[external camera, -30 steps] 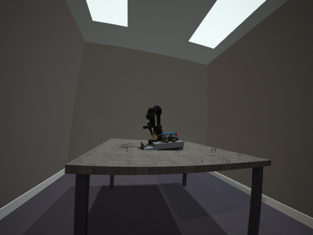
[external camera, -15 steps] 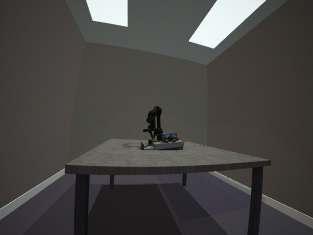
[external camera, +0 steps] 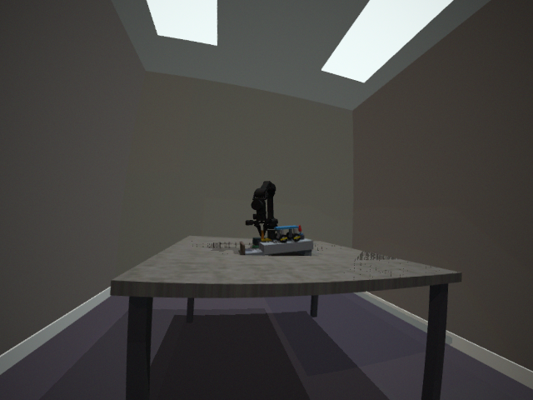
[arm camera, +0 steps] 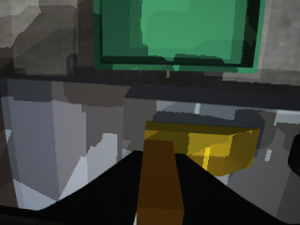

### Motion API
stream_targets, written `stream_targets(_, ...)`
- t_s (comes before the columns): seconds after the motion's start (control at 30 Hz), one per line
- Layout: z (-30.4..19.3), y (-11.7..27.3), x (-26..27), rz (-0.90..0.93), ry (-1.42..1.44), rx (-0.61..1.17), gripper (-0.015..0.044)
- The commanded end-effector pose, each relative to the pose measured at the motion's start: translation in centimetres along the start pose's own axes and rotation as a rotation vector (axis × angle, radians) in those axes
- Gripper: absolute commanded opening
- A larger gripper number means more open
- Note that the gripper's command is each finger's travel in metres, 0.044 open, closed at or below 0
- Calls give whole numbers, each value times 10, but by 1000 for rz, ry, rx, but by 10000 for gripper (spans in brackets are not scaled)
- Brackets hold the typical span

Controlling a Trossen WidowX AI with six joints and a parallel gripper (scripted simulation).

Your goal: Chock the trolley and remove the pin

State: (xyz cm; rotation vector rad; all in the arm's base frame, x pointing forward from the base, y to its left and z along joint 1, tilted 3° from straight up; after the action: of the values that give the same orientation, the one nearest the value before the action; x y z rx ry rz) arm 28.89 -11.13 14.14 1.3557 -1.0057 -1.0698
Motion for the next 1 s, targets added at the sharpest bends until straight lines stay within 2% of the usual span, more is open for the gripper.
stream_targets(0.0,0,0,-5,-7,-4,1,0)
stream_targets(0.97,-8,1,-22,-1,-2,1,0)
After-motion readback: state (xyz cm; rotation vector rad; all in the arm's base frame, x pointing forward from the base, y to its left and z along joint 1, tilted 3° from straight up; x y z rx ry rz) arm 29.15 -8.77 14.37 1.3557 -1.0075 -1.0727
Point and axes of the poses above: the point midway between the two fingers, 35 mm back from their tips, its own y axis back along the fingers, its own x axis across the jaws, z = x × y, the point moved 6 cm from there along y, back along the fingers, and after that the axes turned 9 degrees about y, right-handed, at the moved point
